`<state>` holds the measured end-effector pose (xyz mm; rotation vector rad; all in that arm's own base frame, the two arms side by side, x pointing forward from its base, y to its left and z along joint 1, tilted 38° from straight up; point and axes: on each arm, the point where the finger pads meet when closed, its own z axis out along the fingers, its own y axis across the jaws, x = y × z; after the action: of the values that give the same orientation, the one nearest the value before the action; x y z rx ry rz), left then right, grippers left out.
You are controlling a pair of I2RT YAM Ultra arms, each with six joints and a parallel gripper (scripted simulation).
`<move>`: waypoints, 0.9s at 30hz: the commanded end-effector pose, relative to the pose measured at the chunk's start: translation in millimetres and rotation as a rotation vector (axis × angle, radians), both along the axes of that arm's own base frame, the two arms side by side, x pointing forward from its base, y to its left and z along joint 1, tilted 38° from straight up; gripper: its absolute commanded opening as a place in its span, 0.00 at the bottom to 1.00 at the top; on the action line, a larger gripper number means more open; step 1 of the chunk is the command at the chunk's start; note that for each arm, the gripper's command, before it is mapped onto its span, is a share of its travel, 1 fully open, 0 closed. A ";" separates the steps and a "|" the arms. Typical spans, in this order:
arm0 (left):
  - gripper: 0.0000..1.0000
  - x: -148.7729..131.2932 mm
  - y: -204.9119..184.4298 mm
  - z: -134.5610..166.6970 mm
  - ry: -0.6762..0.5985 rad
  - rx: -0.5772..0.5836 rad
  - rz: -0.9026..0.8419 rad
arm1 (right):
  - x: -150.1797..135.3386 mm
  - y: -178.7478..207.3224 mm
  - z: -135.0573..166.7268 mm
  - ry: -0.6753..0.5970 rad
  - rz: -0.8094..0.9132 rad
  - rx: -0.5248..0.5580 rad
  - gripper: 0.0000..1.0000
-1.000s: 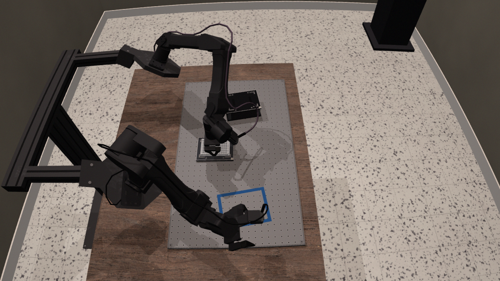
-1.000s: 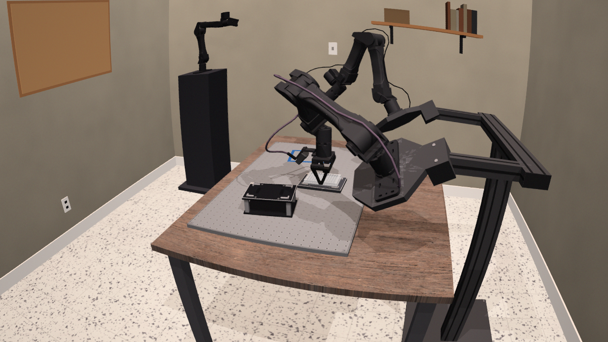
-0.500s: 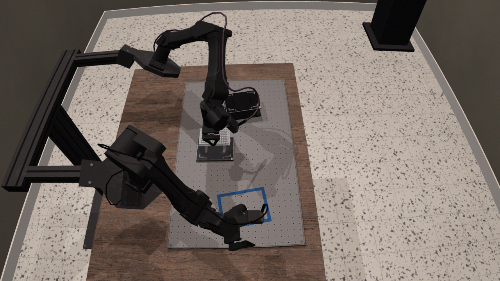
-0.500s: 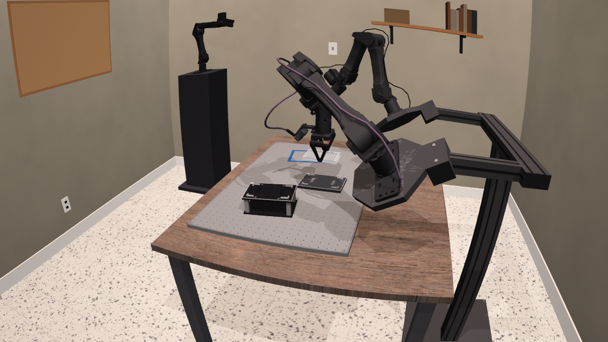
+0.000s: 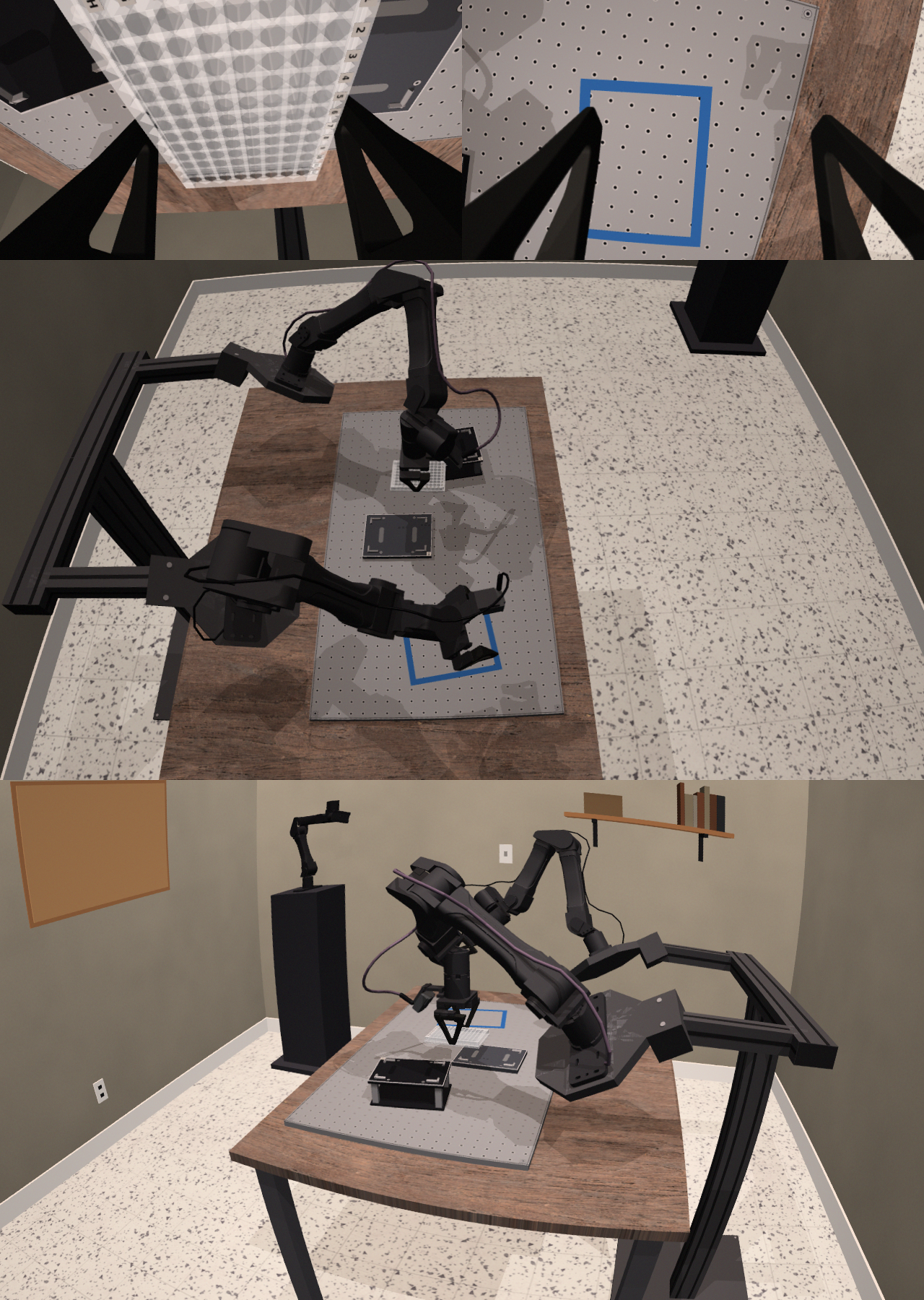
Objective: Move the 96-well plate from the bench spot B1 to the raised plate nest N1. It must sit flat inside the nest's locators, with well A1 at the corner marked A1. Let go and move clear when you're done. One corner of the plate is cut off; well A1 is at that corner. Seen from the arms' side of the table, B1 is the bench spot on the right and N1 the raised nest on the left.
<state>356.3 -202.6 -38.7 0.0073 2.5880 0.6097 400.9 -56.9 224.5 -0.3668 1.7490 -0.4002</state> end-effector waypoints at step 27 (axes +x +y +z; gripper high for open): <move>0.81 41.5 99.5 92.0 -0.088 -0.089 0.091 | -123.2 361.3 -67.6 -0.096 0.588 -0.121 1.00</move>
<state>396.9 -95.9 43.7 -0.1106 2.5554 0.5530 300.1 283.3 151.0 -0.9126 1.5069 -0.1059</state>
